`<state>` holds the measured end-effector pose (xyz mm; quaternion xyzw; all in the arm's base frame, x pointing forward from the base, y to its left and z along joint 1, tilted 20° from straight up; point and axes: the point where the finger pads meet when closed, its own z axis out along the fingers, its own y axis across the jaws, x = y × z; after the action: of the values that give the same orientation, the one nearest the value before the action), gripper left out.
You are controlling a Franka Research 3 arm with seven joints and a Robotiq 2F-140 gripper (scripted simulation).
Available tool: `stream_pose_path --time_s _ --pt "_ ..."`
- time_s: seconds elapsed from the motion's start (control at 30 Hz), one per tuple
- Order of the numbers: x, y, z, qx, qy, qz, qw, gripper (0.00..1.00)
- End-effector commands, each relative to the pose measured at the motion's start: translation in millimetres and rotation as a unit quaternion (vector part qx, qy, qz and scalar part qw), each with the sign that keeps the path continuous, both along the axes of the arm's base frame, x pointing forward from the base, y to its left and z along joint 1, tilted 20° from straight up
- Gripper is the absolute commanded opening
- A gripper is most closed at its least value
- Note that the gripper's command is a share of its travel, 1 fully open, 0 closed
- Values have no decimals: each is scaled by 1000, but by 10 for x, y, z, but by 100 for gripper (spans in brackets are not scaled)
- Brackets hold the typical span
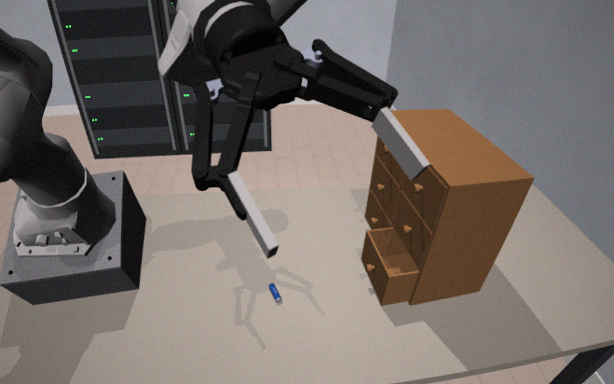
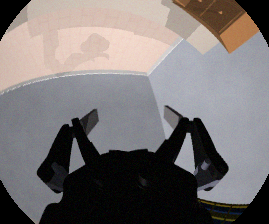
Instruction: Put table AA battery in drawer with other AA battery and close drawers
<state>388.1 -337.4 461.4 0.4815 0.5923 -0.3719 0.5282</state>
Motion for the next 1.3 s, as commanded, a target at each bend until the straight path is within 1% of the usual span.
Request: stream_pose_path --time_s 0.0,0.03,0.07,0.23,0.27,0.3,0.47,0.5,0.53,0.7,0.73,0.77,0.93,0.97,1.0,1.17,1.2,1.23,1.27 --pt "0 -4 74 -21 59 11 998 100" --pt "0 -4 74 -21 59 11 998 100" --pt "75 12 270 -78 122 33 989 100" --pt "75 12 270 -78 122 33 989 100" --pt "161 50 442 -128 176 50 975 100" --pt "161 50 442 -134 185 52 972 100" --pt "161 50 442 -134 185 52 972 100" --pt "256 108 586 -183 239 65 951 100" --pt "256 108 586 -188 248 67 948 100" --pt "256 108 586 -188 248 67 948 100" --pt "361 182 698 -234 301 78 921 100" --pt "361 182 698 -239 309 79 917 100" --pt "361 182 698 -239 309 79 917 100" --pt "474 268 776 -283 361 88 884 100" --pt "474 268 776 -288 369 89 879 100" --pt "474 268 776 -288 369 89 879 100" --pt "594 363 819 -329 419 96 841 100" --pt "594 363 819 -333 427 96 835 100" --pt "594 363 819 -333 427 96 835 100"
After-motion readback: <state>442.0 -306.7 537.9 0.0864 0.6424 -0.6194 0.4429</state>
